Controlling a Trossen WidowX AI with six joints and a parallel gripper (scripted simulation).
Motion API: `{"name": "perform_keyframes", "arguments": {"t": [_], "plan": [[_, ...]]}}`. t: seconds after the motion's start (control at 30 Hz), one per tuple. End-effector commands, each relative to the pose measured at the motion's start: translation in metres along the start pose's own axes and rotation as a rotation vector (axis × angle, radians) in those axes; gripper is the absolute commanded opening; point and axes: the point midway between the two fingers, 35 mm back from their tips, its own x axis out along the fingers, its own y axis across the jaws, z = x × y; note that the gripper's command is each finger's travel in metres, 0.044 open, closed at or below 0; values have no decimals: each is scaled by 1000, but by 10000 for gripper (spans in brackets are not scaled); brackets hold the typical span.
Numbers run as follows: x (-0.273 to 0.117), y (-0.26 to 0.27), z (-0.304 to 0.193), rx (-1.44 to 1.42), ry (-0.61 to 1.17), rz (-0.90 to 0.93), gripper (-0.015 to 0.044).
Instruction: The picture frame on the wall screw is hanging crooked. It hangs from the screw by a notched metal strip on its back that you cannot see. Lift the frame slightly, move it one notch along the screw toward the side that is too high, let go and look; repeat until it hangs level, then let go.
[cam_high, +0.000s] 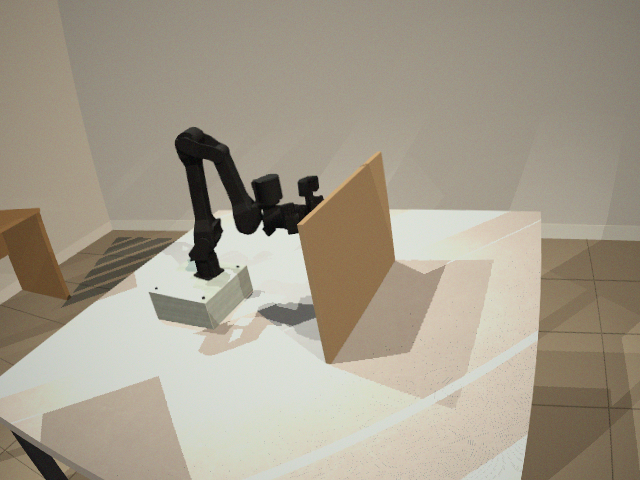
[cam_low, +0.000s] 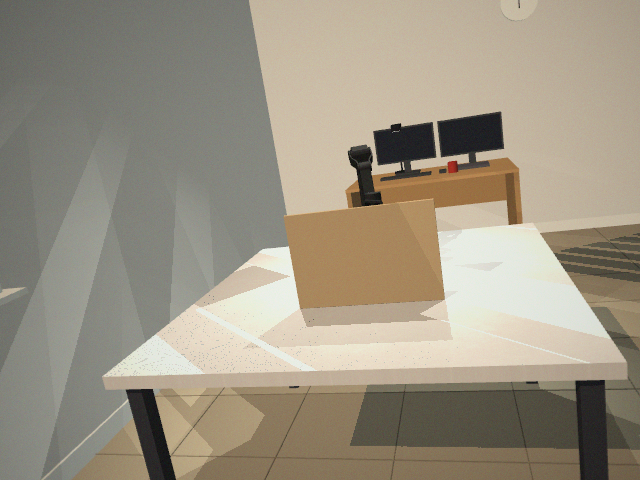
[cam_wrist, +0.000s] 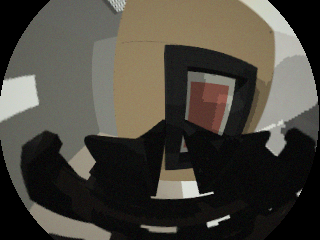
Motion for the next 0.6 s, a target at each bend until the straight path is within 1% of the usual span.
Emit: {"name": "perform_keyframes", "arguments": {"t": [0.0,0.57], "plan": [[0,0,-1,3,4,1,0],[0,4,0,3,3,1,0]]}}
